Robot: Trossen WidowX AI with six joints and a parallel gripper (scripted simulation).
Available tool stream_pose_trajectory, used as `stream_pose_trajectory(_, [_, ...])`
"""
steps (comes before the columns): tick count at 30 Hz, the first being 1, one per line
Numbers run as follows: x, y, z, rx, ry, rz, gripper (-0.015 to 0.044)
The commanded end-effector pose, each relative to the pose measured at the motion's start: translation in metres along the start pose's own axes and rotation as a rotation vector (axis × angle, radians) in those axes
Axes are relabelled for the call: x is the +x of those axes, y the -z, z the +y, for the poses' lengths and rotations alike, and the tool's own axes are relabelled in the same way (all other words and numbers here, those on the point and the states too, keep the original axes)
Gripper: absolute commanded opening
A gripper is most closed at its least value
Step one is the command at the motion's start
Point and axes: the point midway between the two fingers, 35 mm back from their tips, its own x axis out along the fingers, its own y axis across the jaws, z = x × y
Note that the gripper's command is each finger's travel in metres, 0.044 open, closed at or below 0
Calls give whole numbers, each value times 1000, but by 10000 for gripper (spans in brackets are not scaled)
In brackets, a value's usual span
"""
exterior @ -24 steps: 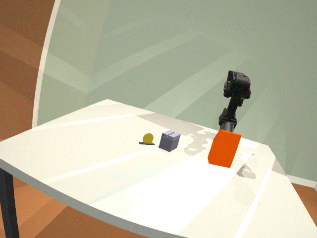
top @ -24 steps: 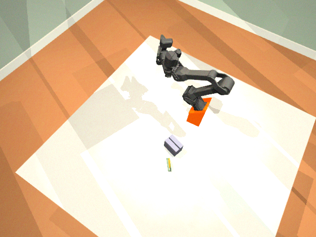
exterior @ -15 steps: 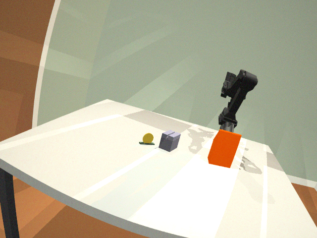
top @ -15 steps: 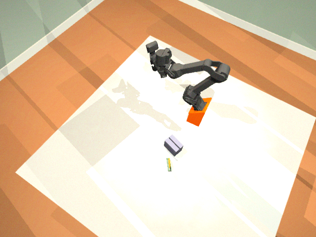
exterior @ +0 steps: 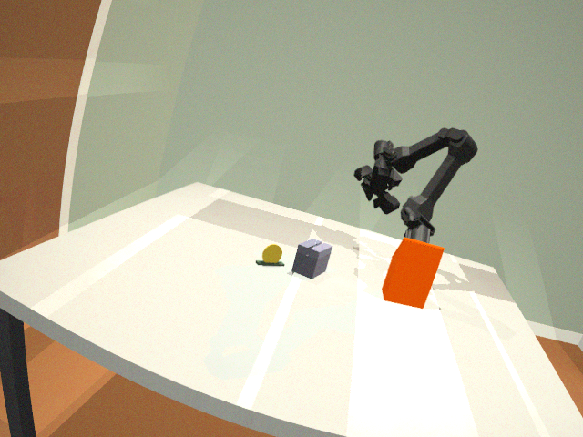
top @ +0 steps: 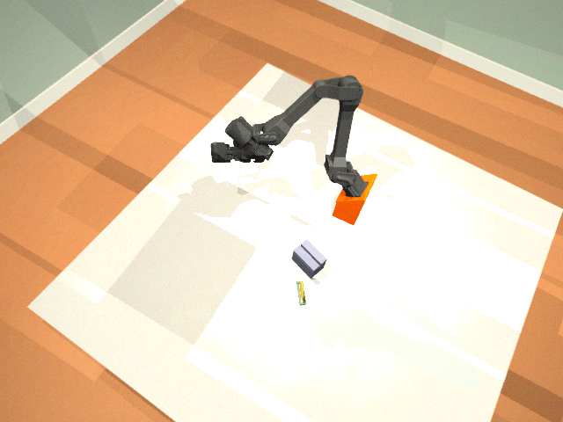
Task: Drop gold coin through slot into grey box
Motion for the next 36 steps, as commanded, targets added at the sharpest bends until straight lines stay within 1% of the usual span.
stream_pose_trajectory(1, [-1, 61, 17, -266, -11, 190, 161])
stream_pose_trajectory(4, [-11, 110, 28, -494, -40, 331, 161])
stream_pose_trajectory(8, [-36, 177, 37, -833, -104, 503, 161])
stream_pose_trajectory(15, [-107, 282, 29, -1506, -286, 735, 161])
stream_pose_trajectory(21, [-185, 348, -1, -2113, -501, 833, 161])
stream_pose_trajectory(27, [-262, 386, -48, -2717, -726, 806, 161])
stream_pose_trajectory(29, [-270, 388, -54, -2783, -749, 795, 161])
stream_pose_trajectory(33, [-270, 388, -54, -2783, -749, 795, 161])
stream_pose_trajectory(36, [-252, 400, -65, -2783, -748, 794, 161])
